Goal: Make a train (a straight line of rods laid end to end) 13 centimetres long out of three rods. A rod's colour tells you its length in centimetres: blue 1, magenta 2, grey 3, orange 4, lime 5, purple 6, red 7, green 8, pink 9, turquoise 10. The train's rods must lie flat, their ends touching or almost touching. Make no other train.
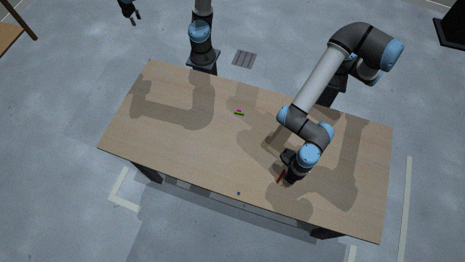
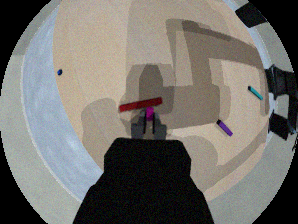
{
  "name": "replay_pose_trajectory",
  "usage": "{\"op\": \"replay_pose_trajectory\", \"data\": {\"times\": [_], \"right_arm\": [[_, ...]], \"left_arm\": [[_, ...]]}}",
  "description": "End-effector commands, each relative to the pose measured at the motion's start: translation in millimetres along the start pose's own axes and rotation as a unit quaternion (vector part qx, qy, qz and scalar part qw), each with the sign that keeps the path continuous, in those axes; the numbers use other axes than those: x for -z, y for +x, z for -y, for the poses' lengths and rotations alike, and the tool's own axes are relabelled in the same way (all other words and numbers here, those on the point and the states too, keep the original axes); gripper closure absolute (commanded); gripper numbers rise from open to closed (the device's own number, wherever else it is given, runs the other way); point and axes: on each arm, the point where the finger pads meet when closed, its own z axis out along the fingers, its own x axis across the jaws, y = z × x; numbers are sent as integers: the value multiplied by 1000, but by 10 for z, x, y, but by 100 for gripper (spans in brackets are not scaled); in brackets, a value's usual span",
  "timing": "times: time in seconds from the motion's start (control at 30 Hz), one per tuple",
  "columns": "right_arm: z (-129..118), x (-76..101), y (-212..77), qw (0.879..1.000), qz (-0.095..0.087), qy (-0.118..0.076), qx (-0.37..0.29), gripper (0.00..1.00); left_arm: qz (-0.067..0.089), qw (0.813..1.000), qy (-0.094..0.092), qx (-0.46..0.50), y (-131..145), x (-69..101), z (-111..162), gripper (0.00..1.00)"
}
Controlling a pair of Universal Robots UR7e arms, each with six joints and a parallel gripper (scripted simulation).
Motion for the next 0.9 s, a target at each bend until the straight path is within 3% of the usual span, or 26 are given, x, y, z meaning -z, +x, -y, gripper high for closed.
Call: {"op": "replay_pose_trajectory", "data": {"times": [0.0, 0.23, 0.37, 0.87], "right_arm": [[-3, 4, 1, 1000, 0, -1, 0, 0], [-3, 4, 1, 1000, 0, -1, 0, 0], [-3, 4, 1, 1000, 0, -1, 0, 0], [-3, 4, 1, 1000, 0, -1, 0, 0]], "left_arm": [[1, 1000, 0, 0, -6, 188, -1, 76], [1, 1000, 0, 0, -5, 702, -1, 76], [1, 1000, 0, 0, -5, 871, -1, 76], [1, 1000, 0, 0, -10, 906, 0, 76]]}}
